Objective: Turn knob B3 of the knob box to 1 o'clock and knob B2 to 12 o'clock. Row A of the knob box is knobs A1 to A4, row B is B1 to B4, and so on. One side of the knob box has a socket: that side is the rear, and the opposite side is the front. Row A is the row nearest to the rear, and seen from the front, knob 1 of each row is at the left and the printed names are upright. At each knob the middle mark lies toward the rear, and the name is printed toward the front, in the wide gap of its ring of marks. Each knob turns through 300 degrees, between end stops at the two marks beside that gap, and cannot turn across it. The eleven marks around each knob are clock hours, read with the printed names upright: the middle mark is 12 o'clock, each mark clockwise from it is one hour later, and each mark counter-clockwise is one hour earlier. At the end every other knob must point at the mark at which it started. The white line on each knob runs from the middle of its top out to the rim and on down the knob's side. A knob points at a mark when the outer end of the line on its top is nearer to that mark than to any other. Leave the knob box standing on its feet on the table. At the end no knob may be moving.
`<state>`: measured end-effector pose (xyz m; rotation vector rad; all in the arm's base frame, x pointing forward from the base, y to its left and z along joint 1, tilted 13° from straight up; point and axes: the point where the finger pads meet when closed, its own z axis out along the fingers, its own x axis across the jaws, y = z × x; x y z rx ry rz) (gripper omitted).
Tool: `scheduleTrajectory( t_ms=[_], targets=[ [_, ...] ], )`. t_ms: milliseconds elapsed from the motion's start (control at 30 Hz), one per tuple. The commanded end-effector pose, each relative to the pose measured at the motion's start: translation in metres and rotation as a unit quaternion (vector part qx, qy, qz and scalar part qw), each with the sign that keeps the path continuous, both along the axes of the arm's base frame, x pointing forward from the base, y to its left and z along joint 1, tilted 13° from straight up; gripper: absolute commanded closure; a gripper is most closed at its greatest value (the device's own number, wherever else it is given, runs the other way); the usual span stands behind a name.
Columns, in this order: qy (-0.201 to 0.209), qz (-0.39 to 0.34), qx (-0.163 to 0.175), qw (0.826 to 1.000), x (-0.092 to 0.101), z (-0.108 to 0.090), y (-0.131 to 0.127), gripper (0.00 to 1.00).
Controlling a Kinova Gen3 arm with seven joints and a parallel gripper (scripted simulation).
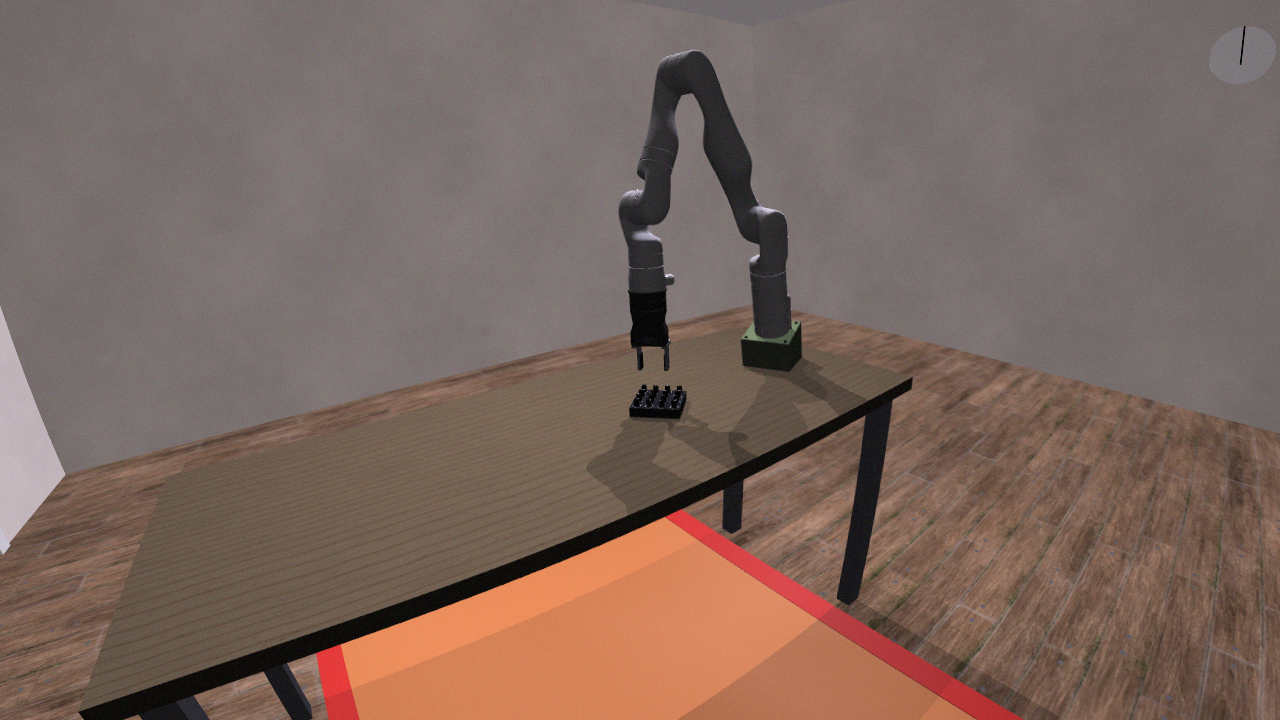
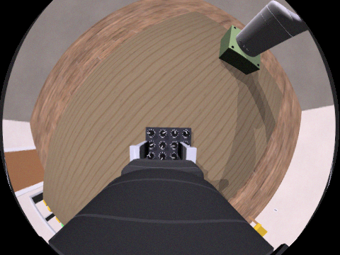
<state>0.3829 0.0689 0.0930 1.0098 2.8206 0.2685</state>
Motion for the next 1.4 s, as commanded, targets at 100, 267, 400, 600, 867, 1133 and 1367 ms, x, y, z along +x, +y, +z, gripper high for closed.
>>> scheduleTrajectory(
  t_ms=[100,267,400,600,867,1133,1367],
  targets=[
    [-0.003,0.010,-0.002,1.000,0.0019,0.0017,0.0002,0.00],
    [-0.004,0.022,-0.004,1.000,0.0028,0.0024,0.0005,0.00],
    [-0.005,0.026,-0.005,1.000,0.0031,0.0026,0.0006,0.00],
    [-0.005,0.027,-0.006,1.000,0.0032,0.0027,0.0007,0.00],
    [-0.005,0.027,-0.006,1.000,0.0032,0.0027,0.0007,0.54],
    [-0.005,0.027,-0.006,1.000,0.0032,0.0027,0.0007,0.54],
    [-0.005,0.027,-0.006,1.000,0.0032,0.0027,0.0007,0.54]
  ],
)
